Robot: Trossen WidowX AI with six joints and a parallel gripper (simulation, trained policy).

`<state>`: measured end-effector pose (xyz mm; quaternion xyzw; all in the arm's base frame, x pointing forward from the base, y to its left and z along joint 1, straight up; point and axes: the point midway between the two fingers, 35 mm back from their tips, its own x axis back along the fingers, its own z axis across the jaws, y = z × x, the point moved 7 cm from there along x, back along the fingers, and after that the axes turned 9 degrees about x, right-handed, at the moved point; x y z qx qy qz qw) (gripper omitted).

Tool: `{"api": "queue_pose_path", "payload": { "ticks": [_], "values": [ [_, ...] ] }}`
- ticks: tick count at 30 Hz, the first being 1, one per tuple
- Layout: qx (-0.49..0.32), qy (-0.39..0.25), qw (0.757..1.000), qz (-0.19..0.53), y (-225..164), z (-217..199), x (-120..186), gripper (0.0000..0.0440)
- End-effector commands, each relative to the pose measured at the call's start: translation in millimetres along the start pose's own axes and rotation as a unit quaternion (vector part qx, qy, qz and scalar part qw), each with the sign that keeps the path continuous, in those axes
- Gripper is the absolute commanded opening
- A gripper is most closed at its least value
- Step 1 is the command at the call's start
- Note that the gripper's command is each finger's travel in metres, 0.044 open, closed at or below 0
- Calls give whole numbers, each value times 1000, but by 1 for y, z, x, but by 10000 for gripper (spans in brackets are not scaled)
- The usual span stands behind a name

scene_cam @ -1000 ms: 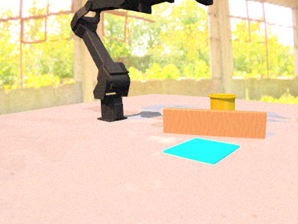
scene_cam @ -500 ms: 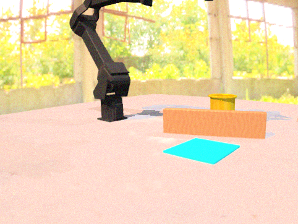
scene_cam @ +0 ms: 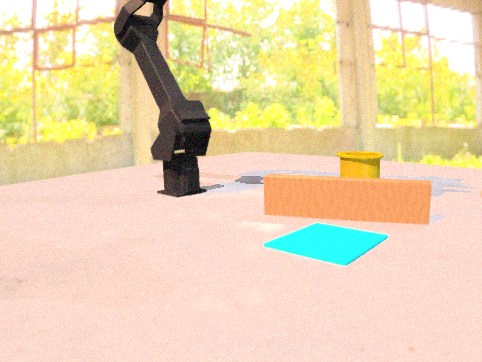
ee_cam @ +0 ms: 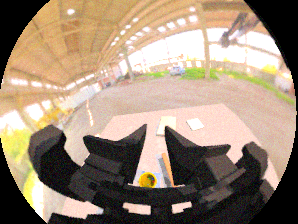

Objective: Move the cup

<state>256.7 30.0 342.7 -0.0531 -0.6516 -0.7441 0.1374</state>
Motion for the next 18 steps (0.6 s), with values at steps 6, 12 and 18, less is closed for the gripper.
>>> {"api": "queue_pose_path", "payload": {
  "ticks": [6,12,18],
  "values": [
    [-58,13,997,53,7,12,-5,138],
    [-99,15,991,92,9,20,-8,144],
    [-141,12,981,132,11,28,-11,149]
  ]
}}
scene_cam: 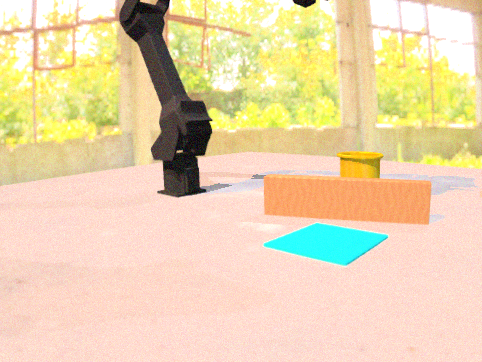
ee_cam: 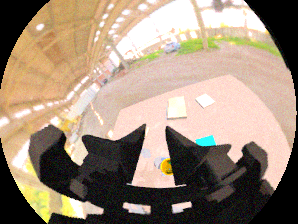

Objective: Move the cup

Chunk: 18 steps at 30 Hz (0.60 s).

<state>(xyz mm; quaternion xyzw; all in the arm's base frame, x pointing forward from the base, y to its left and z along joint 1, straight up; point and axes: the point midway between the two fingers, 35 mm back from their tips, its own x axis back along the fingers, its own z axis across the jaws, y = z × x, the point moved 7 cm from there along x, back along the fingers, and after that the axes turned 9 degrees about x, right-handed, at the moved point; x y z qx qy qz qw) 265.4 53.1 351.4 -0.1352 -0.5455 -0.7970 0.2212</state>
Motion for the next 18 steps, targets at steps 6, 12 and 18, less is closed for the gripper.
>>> {"api": "queue_pose_path", "payload": {
  "ticks": [6,12,18],
  "values": [
    [-65,-6,996,58,1,13,-5,151],
    [-109,-19,989,98,0,20,-8,153],
    [-152,-38,978,136,-2,27,-12,154]
  ]
}}
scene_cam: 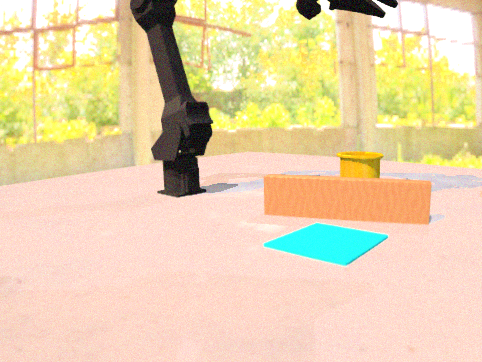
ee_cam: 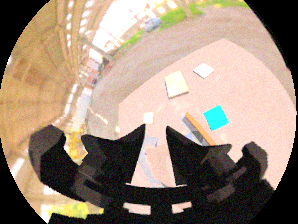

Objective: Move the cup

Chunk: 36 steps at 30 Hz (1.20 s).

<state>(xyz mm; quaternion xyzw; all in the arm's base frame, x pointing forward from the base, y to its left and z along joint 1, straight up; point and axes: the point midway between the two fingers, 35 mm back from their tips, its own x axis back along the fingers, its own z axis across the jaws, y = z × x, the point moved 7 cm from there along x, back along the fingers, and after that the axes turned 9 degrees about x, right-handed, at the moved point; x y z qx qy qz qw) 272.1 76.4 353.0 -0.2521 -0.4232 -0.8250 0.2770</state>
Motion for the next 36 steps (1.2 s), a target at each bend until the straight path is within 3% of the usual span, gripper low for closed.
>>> {"api": "queue_pose_path", "payload": {
  "ticks": [1,19,36],
  "values": [
    [-29,-10,999,24,-1,6,-2,154],
    [-139,-98,979,115,-12,15,-17,143],
    [-181,-217,942,180,-28,-3,-45,153]
  ]
}}
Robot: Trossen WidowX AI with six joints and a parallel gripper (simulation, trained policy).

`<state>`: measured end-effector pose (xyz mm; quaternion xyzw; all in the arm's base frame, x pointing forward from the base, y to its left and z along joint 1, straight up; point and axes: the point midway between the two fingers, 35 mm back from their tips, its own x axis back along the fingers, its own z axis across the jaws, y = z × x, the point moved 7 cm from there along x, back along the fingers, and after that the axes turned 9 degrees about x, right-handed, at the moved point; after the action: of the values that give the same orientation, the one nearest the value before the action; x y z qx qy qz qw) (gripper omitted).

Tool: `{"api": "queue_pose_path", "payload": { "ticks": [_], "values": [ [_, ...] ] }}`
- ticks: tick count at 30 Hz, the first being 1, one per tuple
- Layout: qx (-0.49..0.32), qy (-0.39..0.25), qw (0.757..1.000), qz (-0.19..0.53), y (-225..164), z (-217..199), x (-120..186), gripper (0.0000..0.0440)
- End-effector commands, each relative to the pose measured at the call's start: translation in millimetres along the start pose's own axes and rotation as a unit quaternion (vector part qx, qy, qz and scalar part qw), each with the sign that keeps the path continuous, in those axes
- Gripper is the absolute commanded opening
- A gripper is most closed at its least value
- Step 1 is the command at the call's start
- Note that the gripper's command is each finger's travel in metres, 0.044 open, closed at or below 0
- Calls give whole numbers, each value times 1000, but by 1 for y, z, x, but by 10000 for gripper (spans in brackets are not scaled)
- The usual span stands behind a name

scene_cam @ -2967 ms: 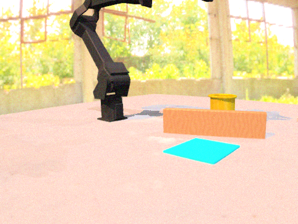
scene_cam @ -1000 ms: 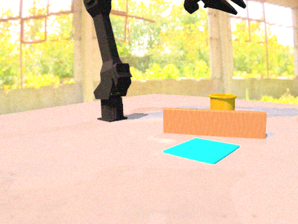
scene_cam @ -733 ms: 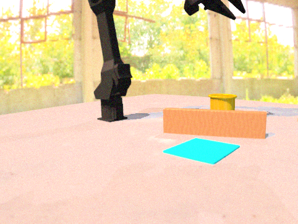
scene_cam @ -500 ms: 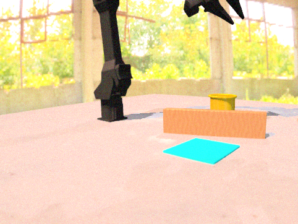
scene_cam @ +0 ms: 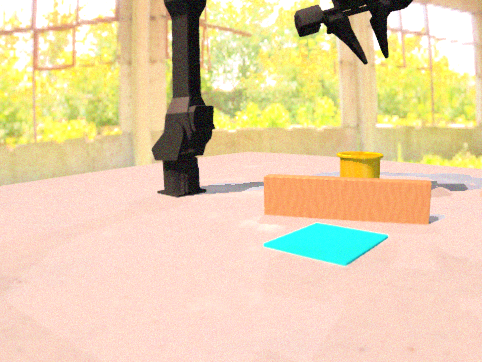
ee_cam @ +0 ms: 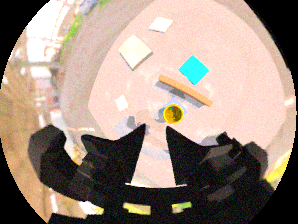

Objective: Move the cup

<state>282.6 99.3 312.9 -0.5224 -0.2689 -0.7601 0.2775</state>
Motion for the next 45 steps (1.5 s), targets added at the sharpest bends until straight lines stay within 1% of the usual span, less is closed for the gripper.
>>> {"api": "queue_pose_path", "payload": {
  "ticks": [1,15,21,33,45],
  "values": [
    [-12,-29,999,9,1,-1,-9,153],
    [-36,-139,989,43,1,-15,-42,156],
    [-47,-176,982,49,0,-21,-56,164],
    [-64,-227,970,51,-5,-32,-88,184],
    [-67,-258,962,52,-13,-42,-121,192]
  ]
}}
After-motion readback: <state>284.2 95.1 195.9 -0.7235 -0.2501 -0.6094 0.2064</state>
